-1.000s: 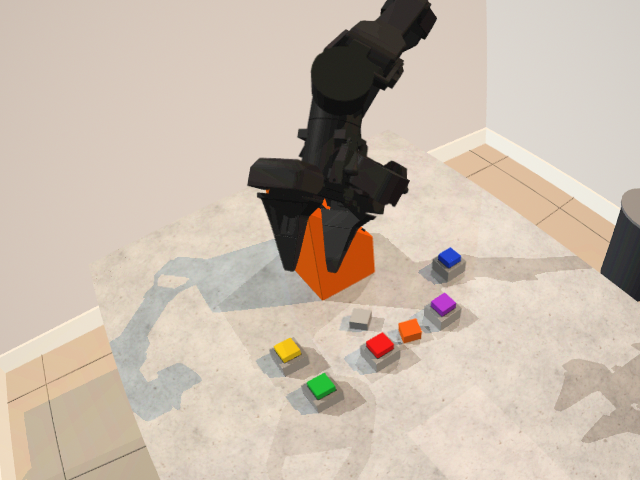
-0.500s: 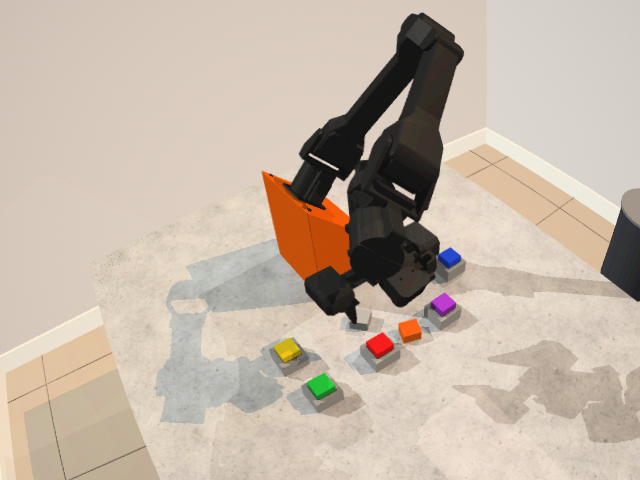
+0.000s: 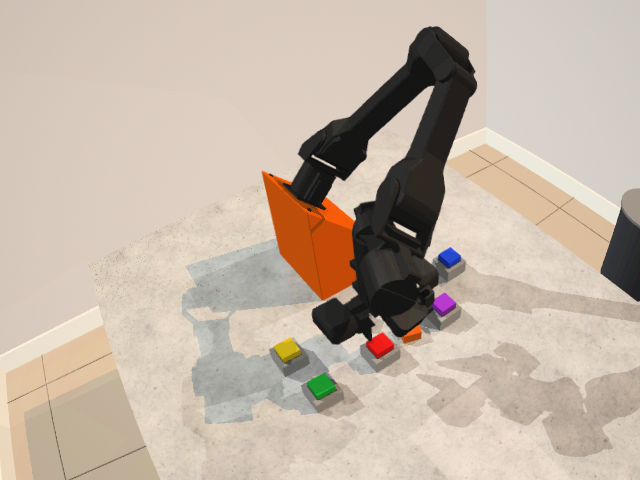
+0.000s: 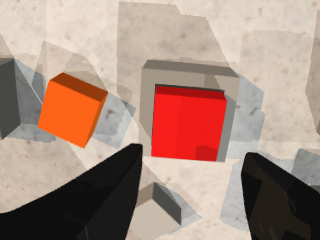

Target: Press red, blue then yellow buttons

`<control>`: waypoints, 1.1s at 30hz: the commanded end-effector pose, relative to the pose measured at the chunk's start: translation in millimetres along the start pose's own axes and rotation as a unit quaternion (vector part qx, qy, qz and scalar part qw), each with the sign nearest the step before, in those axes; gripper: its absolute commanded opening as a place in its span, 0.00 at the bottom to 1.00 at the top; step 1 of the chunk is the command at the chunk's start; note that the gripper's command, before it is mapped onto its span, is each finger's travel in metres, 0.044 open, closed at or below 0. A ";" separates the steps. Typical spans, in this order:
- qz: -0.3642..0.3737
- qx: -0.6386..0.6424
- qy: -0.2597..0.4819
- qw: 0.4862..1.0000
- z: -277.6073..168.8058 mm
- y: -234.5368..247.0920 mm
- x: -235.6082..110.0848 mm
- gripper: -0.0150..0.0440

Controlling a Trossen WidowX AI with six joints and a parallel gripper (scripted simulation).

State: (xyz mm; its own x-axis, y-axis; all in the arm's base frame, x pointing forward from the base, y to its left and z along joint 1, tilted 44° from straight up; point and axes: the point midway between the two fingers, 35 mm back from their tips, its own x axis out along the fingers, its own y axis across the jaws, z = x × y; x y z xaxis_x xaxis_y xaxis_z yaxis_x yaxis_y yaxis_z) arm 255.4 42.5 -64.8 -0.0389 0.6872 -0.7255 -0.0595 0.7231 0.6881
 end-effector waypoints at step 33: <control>0.003 0.003 0.002 1.000 -2.0 1.5 37.7 0.29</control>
State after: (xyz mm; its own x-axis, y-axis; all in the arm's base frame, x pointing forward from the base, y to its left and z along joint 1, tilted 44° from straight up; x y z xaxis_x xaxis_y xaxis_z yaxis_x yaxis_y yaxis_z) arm 256.8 64.4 -87.4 -0.0308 0.6875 -0.7255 -0.0623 0.7232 0.6879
